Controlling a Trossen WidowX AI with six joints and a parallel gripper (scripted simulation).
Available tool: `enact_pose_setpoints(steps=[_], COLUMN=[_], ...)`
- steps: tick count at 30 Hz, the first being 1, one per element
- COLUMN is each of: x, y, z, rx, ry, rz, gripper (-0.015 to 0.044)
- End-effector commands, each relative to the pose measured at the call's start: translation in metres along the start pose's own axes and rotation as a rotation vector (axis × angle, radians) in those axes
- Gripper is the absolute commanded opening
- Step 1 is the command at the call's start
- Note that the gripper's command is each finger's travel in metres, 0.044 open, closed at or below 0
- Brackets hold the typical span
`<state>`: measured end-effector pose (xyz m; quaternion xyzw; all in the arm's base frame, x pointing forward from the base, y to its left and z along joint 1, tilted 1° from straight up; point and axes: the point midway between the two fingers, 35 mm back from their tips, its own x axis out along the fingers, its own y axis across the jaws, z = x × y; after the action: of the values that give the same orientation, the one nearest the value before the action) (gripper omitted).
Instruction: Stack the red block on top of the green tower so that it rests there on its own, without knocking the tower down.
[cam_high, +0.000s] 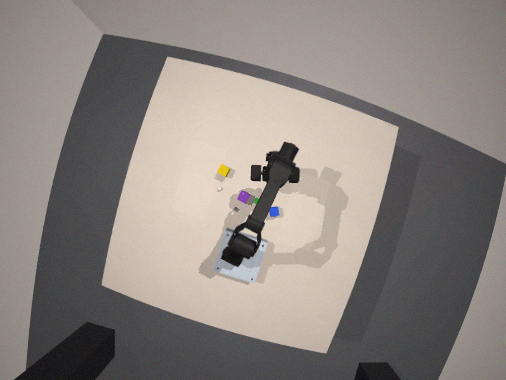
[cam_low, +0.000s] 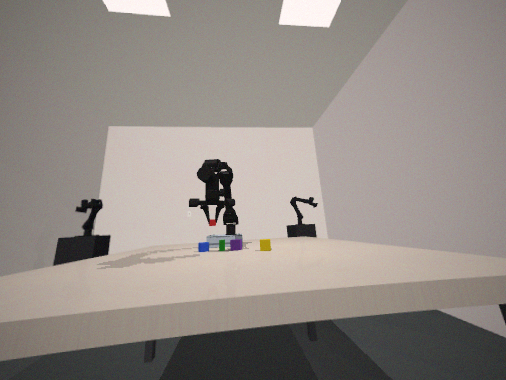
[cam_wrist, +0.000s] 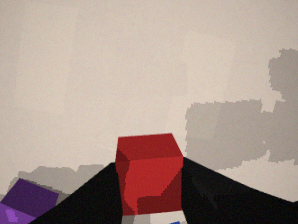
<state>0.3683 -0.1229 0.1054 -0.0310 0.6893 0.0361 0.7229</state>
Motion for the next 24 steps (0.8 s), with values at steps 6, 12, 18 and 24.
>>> enact_pose_setpoints(steps=[6, 12, 18, 24], x=[-0.004, -0.008, -0.010, -0.010], y=[0.003, 0.013, 0.023, 0.033], z=[-0.005, -0.024, -0.044, -0.064], rx=[-0.001, -0.001, -0.001, -0.001], ry=[0.008, 0.009, 0.010, 0.012], rz=[-0.002, -0.002, -0.001, 0.000], gripper=[0.0000, 0.0000, 0.0000, 0.0000])
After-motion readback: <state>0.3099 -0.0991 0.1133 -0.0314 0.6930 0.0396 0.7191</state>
